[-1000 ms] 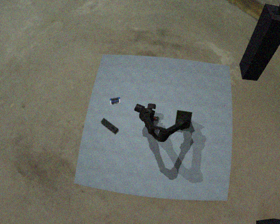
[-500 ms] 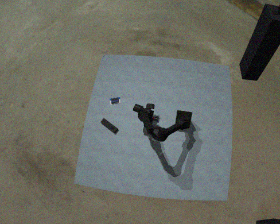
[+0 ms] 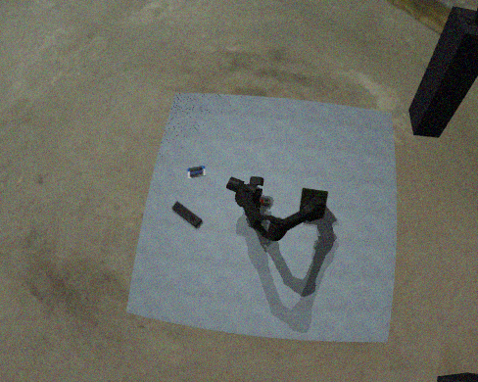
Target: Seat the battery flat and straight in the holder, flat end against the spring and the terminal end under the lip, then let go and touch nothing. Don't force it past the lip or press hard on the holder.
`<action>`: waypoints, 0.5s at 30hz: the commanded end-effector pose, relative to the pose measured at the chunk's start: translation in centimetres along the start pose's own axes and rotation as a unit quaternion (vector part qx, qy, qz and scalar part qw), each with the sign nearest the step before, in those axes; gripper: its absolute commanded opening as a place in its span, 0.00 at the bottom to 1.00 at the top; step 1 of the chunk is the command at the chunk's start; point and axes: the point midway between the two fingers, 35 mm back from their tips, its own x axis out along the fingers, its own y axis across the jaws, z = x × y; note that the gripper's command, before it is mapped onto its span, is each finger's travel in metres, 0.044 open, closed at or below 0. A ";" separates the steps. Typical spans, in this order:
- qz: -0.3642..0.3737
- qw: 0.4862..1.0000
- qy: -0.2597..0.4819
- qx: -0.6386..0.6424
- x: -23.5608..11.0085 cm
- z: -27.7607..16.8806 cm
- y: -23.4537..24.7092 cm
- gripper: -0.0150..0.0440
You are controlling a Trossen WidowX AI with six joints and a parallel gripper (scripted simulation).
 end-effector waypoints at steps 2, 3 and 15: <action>-0.001 1.000 0.000 -0.001 0.1 0.1 -0.1 0.53; -0.001 1.000 0.000 -0.001 0.1 0.1 -0.1 0.53; 0.002 1.000 0.000 0.003 -1.3 -0.1 -0.3 0.57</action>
